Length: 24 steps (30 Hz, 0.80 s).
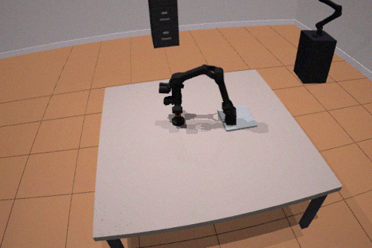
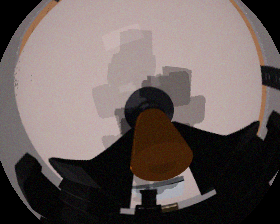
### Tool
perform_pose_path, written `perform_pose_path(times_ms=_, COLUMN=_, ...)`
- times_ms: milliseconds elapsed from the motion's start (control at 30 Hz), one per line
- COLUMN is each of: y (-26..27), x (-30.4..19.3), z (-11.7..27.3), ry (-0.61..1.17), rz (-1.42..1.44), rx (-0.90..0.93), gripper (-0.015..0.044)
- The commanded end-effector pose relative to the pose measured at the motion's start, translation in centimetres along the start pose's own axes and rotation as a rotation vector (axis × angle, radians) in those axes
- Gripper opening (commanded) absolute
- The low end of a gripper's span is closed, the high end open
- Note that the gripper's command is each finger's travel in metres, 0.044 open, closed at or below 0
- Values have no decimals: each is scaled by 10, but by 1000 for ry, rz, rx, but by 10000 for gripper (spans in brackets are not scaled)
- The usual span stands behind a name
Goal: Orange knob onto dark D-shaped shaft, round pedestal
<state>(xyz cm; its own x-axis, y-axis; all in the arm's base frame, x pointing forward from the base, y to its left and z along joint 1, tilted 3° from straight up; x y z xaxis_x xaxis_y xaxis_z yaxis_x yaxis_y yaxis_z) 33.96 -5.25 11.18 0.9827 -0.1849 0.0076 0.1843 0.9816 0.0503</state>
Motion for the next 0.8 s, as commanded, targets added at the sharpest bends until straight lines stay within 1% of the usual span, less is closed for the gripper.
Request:
perform_pose_path(times_ms=0, y=-1, x=0, z=-1, ry=-1, rz=-5, rx=-5, gripper=0)
perform_pose_path(times_ms=767, y=0, x=0, z=1, ry=-1, rz=-5, rx=-5, gripper=0)
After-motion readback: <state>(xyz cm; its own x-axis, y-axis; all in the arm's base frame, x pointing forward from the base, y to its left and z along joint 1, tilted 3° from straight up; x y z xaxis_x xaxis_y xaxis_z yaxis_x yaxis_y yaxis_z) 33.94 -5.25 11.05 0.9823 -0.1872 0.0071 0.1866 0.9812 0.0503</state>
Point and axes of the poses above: the point midway between the two fingers, 35 mm back from their tips, its own z axis back along the fingers, its own y axis across the jaws, x = y × z, the point moved 2 cm from there along z, back along the fingers, and after that the axes turned 10 degrees about -z, right-handed, at the moved point
